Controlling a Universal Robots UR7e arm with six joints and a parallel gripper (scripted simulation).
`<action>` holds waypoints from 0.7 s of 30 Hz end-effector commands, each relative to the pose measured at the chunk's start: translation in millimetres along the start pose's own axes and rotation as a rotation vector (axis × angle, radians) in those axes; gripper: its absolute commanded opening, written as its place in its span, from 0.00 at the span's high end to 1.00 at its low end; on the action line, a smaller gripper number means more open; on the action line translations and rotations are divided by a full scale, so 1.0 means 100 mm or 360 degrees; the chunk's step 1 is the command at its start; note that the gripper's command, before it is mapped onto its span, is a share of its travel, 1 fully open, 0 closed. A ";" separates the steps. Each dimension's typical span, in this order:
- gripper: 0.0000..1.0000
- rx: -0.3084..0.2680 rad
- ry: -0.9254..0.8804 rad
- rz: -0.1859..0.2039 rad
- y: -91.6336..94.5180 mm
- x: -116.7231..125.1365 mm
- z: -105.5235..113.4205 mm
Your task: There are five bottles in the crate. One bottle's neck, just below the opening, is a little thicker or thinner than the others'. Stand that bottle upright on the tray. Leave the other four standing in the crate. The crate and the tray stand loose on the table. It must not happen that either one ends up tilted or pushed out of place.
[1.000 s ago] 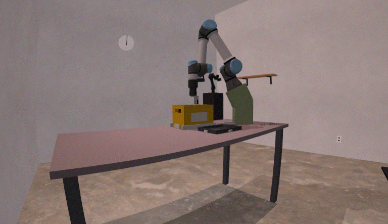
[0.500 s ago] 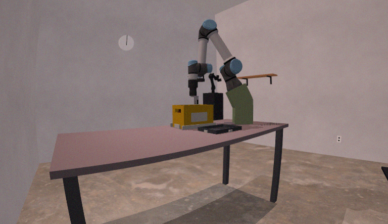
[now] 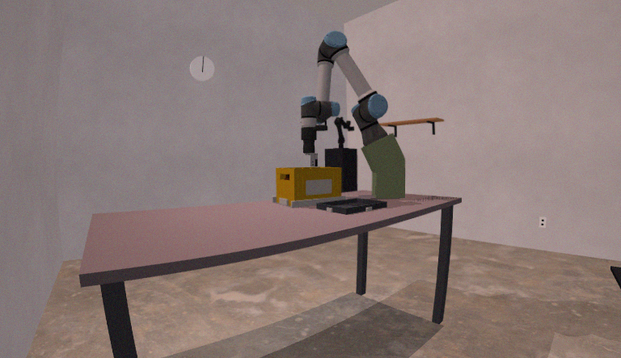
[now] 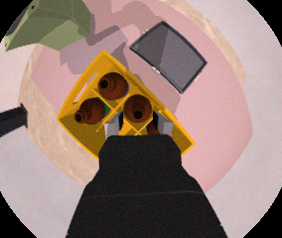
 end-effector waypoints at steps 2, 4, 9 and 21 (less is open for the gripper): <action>0.00 0.0001 -0.0003 -0.0001 0.00 -0.01 0.00; 0.00 0.0002 -0.0003 -0.0001 -0.01 -0.01 -0.01; 0.00 0.0003 -0.0003 -0.0002 -0.03 -0.01 -0.01; 0.00 0.0002 -0.0003 -0.0002 -0.11 -0.01 0.00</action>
Point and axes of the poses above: the point where the finger pads meet when closed, its own y axis back along the fingers, its own x axis across the jaws, z = x × y, the point moved 7 cm from there along y, back along the fingers
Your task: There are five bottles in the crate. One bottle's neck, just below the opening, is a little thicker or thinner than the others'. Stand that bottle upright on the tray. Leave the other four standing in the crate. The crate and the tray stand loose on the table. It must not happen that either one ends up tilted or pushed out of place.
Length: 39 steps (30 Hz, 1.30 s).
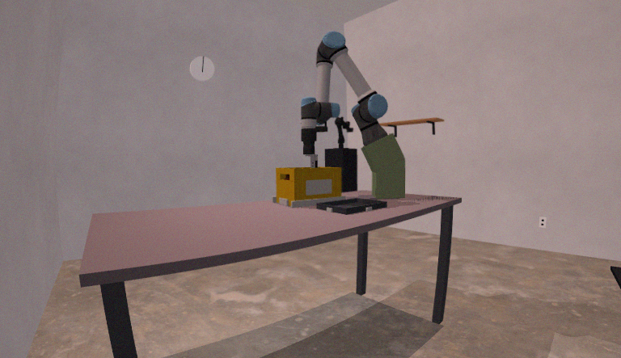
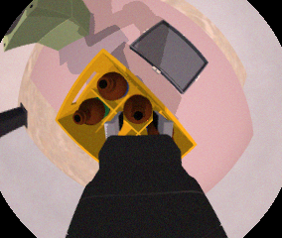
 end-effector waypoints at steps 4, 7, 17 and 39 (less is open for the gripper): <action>0.00 0.0000 -0.0003 0.0000 -0.10 -0.01 0.00; 0.00 -0.0001 -0.0003 0.0000 -0.13 -0.01 0.01; 0.00 -0.0005 -0.0004 0.0002 -0.22 0.00 0.02; 0.00 -0.0003 -0.0003 0.0002 -0.34 0.00 0.01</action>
Point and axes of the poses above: the point where the finger pads meet when closed, its own y axis back along the fingers, its own x axis across the jaws, z = x × y, the point moved 7 cm from there along y, back along the fingers
